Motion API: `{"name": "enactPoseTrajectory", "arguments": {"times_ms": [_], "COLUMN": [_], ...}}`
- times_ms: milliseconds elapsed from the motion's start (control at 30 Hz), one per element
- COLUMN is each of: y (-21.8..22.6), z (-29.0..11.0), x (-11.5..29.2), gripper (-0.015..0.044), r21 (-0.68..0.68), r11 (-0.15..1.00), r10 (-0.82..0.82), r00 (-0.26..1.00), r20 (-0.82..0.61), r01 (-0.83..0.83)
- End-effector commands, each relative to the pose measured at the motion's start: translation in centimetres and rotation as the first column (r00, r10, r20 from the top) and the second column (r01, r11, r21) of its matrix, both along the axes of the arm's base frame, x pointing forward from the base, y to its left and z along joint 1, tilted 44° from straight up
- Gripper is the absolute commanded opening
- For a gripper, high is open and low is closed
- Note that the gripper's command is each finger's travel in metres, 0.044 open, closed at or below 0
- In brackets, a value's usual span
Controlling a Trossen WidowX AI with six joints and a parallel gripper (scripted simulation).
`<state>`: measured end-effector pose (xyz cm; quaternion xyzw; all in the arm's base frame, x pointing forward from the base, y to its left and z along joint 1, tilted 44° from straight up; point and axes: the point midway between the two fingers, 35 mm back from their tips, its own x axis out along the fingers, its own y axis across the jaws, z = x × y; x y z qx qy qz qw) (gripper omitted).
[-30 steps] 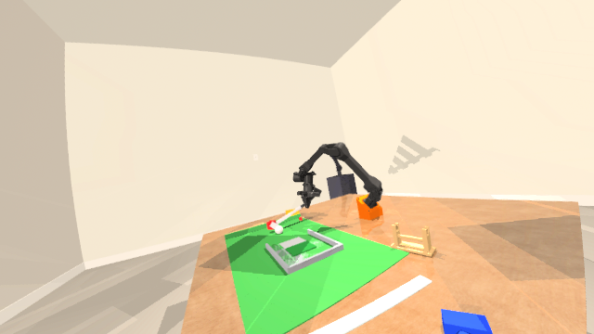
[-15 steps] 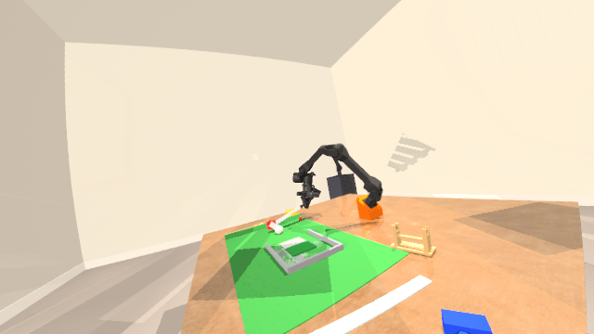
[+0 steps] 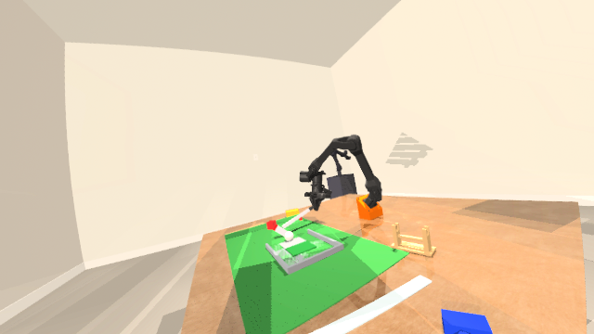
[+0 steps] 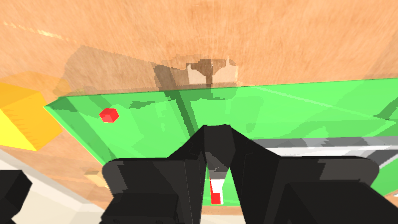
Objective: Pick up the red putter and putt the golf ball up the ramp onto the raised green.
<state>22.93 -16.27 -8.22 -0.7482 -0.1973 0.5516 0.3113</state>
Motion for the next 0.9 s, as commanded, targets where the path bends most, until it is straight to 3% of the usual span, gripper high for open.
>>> {"name": "enactPoseTrajectory", "arguments": {"times_ms": [0,400,867], "y": [0.3,-3.5,-3.2], "z": [0.7,4.8,4.2], "x": [0.0,-0.5,-0.4], "gripper": [0.0,0.0,0.0], "r21": [0.0,-0.001,0.005], "r11": [1.0,1.0,1.0], "r10": [-0.006,-0.006,-0.012], "r00": [1.0,1.0,1.0], "r20": [0.004,0.003,-0.003], "r01": [0.006,0.006,0.012]}}
